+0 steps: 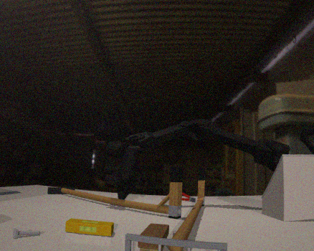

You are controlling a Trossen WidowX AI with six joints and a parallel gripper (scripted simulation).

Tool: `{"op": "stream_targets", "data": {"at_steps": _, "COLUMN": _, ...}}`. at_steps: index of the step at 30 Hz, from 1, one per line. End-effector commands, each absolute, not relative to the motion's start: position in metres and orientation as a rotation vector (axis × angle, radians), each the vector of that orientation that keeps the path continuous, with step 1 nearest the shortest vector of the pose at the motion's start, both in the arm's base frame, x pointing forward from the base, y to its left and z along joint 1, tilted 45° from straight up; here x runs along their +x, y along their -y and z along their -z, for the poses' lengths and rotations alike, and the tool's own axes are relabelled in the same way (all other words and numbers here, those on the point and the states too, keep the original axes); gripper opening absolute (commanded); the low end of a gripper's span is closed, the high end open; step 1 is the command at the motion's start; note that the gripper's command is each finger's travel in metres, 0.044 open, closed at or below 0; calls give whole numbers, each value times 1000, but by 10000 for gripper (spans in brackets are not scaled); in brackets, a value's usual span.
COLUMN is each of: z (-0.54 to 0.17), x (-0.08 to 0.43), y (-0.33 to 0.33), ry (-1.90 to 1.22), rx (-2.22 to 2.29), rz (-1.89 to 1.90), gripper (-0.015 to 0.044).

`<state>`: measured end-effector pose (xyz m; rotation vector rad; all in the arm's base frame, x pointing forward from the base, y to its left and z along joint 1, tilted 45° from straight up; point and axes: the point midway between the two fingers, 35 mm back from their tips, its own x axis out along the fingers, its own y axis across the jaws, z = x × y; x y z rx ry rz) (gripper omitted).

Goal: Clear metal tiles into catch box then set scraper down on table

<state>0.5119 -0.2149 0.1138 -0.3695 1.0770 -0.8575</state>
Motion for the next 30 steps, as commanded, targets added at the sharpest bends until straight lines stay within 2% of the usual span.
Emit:
{"op": "stream_targets", "data": {"at_steps": 1, "z": -112, "x": 516, "y": 211, "ry": -1075, "rx": -370, "rz": 851, "gripper": 0}}
{"op": "stream_targets", "data": {"at_steps": 30, "z": -97, "x": 534, "y": 196, "ry": -1079, "rx": -380, "rz": 839, "gripper": 0}}
